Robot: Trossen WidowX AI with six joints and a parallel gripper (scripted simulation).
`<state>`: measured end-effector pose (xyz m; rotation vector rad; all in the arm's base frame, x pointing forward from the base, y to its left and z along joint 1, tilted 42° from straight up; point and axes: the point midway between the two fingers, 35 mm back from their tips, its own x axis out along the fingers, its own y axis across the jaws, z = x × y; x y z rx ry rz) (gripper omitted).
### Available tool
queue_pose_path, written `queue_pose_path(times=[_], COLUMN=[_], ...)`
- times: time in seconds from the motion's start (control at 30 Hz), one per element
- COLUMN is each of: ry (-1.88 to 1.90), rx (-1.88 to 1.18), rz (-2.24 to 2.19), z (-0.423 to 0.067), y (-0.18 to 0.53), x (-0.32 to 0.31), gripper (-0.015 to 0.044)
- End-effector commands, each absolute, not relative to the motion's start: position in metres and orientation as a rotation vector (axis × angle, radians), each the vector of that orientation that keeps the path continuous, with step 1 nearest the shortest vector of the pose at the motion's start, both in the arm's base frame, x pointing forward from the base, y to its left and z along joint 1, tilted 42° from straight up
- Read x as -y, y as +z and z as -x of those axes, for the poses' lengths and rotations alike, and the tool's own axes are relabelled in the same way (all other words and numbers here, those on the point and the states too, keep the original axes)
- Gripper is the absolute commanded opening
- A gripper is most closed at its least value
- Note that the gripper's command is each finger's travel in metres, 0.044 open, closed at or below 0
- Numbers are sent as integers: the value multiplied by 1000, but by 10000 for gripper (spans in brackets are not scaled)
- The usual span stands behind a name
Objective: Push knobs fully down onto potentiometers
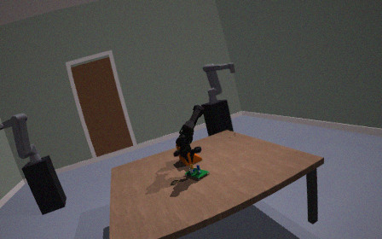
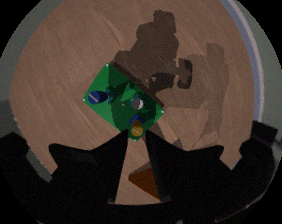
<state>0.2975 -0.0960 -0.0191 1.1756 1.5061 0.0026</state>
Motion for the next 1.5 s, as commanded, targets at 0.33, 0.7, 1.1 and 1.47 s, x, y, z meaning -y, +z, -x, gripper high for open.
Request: queue_pose_path(times=[0.33,0.7,1.1,1.47], ry=[-301,-615,-993,-1372], rx=[-1511,-1530,-1498,-1410], rz=[-1490,-1771,-2056,-2289], z=[-321,-333,-347,-358], y=[-2,7,16,24], x=[112,114,115,116], gripper=[0,0,0,0])
